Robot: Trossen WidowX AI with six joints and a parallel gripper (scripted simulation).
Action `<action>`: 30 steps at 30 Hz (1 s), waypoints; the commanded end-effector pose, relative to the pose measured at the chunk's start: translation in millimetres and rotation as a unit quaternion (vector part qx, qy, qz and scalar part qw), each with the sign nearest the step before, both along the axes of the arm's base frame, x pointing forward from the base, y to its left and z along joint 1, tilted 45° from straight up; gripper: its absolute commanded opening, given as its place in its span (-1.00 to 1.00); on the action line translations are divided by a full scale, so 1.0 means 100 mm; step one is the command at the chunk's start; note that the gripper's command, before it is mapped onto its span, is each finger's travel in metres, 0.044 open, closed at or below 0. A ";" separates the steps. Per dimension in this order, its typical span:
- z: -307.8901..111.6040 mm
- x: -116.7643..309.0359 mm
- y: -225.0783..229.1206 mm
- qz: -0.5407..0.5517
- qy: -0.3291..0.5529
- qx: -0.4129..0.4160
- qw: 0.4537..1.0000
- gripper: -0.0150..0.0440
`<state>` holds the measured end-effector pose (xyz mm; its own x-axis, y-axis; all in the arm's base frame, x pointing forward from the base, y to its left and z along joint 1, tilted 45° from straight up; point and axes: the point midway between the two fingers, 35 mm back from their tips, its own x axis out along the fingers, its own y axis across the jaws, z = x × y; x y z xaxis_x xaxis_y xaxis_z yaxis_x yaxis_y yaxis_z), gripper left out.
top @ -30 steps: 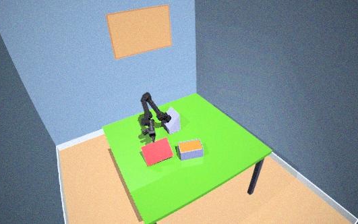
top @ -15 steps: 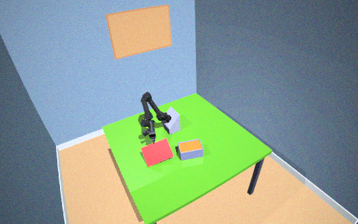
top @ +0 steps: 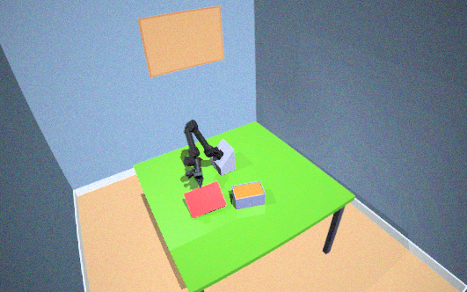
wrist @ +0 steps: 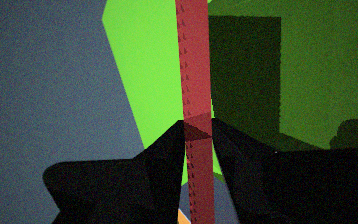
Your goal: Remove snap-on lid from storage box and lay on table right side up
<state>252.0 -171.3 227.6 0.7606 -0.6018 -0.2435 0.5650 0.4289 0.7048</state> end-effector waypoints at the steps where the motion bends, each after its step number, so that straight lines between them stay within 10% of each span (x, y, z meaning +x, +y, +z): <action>1: -0.08 -0.02 -0.05 -0.006 0.007 0.003 1.000 -0.49; 30: -0.24 -0.01 -0.22 -0.006 0.007 0.002 1.000 -0.49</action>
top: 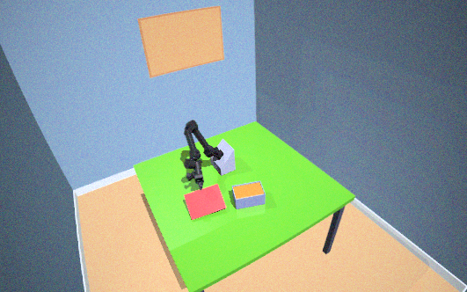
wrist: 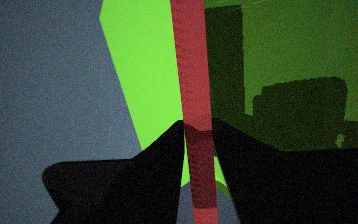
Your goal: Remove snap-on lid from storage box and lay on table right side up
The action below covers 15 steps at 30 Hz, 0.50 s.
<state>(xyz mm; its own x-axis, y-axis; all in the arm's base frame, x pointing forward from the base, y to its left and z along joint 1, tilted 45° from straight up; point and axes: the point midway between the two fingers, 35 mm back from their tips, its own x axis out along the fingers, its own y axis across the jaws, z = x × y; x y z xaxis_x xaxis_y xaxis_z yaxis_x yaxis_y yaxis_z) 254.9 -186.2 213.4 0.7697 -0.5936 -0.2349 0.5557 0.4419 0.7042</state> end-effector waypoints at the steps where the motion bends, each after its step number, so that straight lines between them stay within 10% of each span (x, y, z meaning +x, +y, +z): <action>1: -0.10 -0.04 -0.08 -0.013 0.010 0.006 1.000 -0.49; 15: -0.18 -0.03 -0.16 -0.013 0.010 0.006 1.000 -0.49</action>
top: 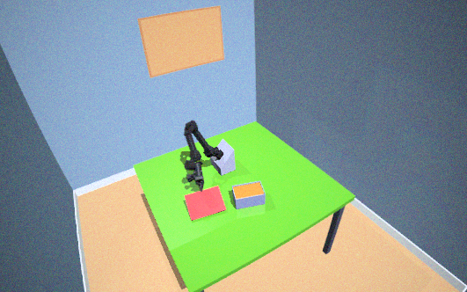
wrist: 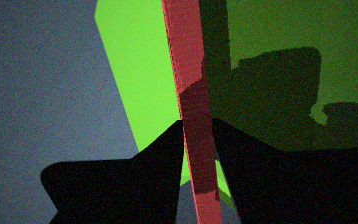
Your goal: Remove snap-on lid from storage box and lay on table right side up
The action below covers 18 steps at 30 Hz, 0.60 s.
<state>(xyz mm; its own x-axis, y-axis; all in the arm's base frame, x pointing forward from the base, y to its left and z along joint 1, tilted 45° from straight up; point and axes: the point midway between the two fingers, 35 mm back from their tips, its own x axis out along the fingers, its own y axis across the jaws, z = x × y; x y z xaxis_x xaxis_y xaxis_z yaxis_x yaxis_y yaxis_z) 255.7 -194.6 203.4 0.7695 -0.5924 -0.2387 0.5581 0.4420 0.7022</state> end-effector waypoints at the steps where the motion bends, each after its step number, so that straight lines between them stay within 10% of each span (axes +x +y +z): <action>1: -0.09 -0.04 -0.08 -0.014 0.008 0.005 1.000 -0.49; 18: -0.19 -0.03 -0.17 -0.014 0.008 0.005 1.000 -0.49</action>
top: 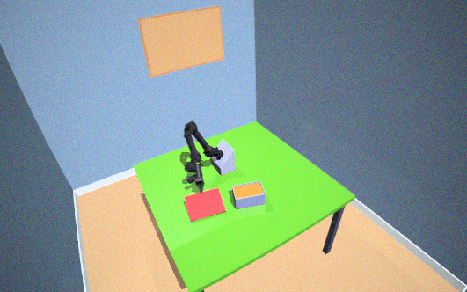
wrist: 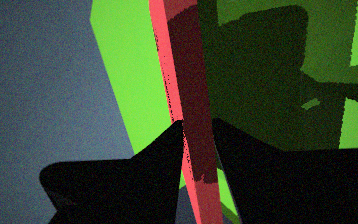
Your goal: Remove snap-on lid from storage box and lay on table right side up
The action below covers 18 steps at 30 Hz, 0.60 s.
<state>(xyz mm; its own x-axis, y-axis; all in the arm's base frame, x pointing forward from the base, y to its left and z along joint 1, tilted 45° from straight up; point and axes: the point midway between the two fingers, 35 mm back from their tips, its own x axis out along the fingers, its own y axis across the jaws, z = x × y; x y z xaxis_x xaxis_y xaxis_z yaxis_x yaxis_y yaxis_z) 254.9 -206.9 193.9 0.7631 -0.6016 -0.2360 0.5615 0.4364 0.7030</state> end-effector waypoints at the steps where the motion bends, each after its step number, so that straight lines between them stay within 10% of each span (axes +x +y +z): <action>1: -0.10 -0.03 -0.06 -0.008 0.009 0.006 1.000 -0.49; 18: -0.19 -0.02 -0.15 -0.008 0.009 0.006 1.000 -0.49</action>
